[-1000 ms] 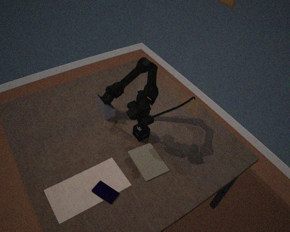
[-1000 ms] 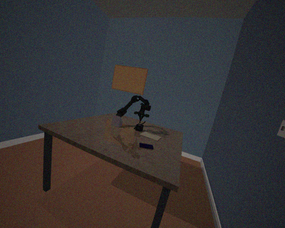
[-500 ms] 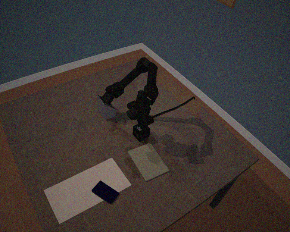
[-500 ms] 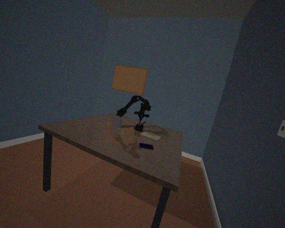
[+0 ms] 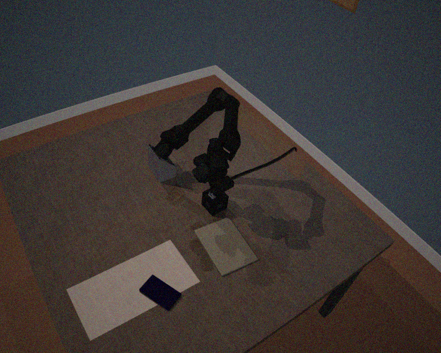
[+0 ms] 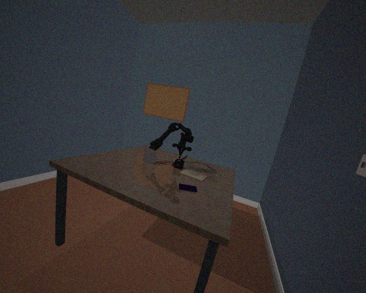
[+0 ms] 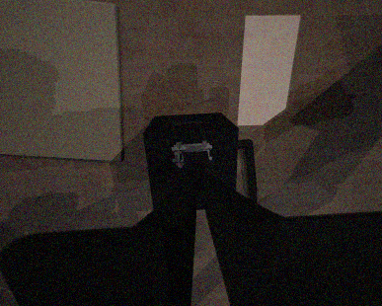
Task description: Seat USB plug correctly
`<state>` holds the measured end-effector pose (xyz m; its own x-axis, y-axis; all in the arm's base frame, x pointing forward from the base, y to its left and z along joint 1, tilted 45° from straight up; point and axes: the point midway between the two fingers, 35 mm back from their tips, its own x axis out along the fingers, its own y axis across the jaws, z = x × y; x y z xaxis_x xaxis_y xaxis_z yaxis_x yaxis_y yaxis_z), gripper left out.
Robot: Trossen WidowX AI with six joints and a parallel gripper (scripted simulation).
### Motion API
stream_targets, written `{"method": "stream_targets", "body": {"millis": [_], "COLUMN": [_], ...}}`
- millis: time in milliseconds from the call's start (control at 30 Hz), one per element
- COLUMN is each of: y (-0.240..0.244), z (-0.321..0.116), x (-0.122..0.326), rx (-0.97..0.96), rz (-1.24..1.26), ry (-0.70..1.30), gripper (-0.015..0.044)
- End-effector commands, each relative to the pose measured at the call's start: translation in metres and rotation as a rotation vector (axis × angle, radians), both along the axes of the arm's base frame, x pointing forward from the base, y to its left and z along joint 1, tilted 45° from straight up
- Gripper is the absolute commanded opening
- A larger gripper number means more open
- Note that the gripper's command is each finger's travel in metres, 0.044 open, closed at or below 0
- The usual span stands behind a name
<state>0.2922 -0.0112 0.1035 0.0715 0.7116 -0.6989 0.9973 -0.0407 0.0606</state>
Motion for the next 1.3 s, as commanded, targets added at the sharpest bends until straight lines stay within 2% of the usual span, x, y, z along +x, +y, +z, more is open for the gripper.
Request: {"method": "stream_targets", "body": {"millis": [0, 1267], "y": [0.0009, 0.0058], "z": [0.0, -0.0014], "x": [0.0004, 0.001], "rx": [0.007, 0.036], "rz": [0.0, 0.0], "ry": [-0.004, -0.005], "gripper": [0.0, 0.0]}}
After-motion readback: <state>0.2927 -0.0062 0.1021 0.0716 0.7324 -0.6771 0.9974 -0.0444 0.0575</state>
